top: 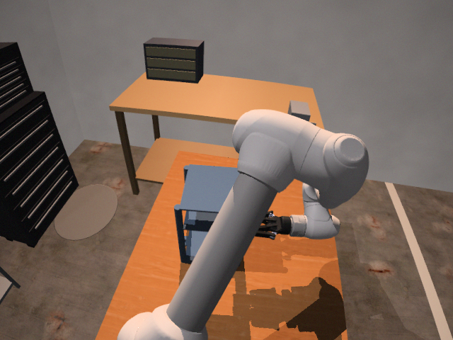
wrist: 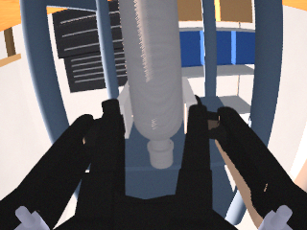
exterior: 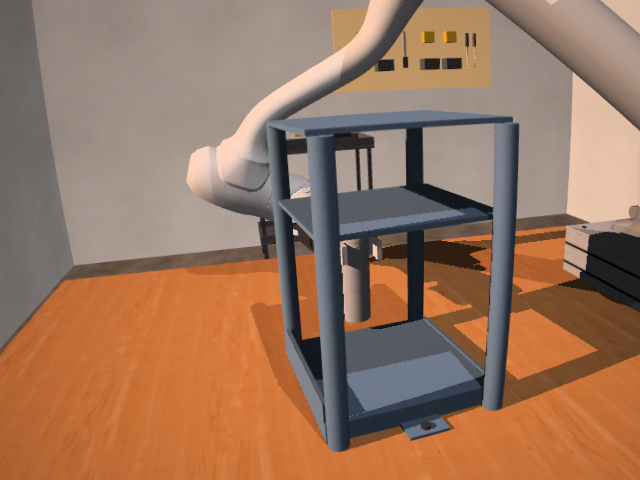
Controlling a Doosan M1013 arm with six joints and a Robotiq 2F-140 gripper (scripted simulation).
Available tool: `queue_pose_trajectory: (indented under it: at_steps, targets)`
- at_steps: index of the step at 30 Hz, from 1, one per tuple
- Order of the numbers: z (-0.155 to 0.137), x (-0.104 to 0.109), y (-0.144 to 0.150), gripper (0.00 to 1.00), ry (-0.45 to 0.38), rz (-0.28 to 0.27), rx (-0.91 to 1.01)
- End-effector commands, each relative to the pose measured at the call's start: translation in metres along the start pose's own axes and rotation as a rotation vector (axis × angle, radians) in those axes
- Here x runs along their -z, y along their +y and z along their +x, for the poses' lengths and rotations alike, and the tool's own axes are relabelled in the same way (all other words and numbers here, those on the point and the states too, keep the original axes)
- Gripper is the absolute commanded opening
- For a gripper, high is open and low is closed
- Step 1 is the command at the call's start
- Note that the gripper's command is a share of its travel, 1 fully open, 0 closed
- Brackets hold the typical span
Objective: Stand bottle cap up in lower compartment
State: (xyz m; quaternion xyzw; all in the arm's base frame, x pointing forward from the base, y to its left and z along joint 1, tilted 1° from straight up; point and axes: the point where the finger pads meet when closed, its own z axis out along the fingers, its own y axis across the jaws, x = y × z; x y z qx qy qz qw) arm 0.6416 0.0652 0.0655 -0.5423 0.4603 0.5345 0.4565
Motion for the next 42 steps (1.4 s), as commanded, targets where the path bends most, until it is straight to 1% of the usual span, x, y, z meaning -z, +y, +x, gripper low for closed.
queue_pose_trajectory:
  at_steps: [1,17,28,42]
  targets:
    - [0.001,-0.009,-0.001,0.00,0.004,0.006,0.005]
    - [0.001,-0.039,-0.001,0.00,0.004,0.006,0.005]
    - [0.001,-0.045,-0.001,0.00,0.004,0.006,0.005]
    - [0.001,-0.046,-0.001,0.00,0.004,0.006,0.005]
